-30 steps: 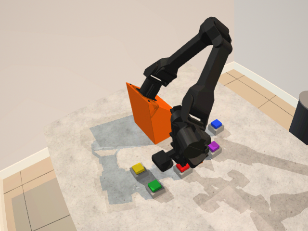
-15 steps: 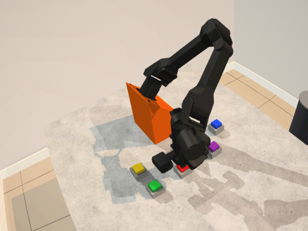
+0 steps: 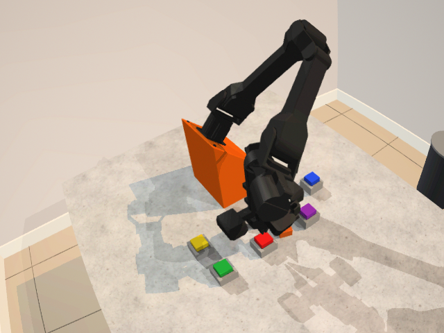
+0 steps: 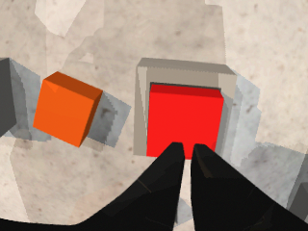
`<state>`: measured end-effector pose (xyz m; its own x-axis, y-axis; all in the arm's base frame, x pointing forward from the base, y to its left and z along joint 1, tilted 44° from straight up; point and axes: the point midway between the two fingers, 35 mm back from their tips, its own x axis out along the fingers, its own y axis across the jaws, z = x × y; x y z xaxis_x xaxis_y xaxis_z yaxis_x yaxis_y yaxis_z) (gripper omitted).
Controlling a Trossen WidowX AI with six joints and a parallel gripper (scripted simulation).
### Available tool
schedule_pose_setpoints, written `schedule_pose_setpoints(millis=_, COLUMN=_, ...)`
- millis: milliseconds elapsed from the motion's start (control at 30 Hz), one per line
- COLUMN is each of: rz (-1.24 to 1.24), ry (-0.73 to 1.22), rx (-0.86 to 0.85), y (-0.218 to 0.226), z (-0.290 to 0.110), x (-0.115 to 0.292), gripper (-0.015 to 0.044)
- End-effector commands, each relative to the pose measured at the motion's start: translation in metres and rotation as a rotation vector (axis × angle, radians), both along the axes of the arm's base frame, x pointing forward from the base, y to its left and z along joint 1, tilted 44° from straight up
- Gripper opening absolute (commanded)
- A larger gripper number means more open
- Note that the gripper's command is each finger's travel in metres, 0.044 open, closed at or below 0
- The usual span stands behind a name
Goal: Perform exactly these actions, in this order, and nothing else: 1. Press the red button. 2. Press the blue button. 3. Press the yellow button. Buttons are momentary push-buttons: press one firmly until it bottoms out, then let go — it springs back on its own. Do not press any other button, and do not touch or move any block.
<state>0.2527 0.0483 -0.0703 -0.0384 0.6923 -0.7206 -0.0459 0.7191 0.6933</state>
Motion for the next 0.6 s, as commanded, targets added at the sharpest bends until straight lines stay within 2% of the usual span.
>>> schedule_pose_setpoints(millis=0, rz=0.008, ry=-0.003, rx=-0.003, y=-0.005, z=0.006, x=0.001, gripper=0.0020)
schedule_pose_setpoints(millis=167, rz=0.008, ry=-0.003, rx=-0.005, y=-0.045, z=0.047, x=0.004, gripper=0.0020)
schedule_pose_setpoints(millis=300, rz=0.008, ry=-0.003, rx=-0.005, y=-0.046, z=0.049, x=0.004, gripper=0.0020)
schedule_pose_setpoints(millis=367, rz=0.008, ry=-0.002, rx=-0.012, y=-0.040, z=0.055, x=0.005, gripper=0.0020)
schedule_pose_setpoints(millis=567, rz=0.005, ry=-0.002, rx=-0.050, y=0.018, z=0.113, x=-0.003, gripper=0.0020)
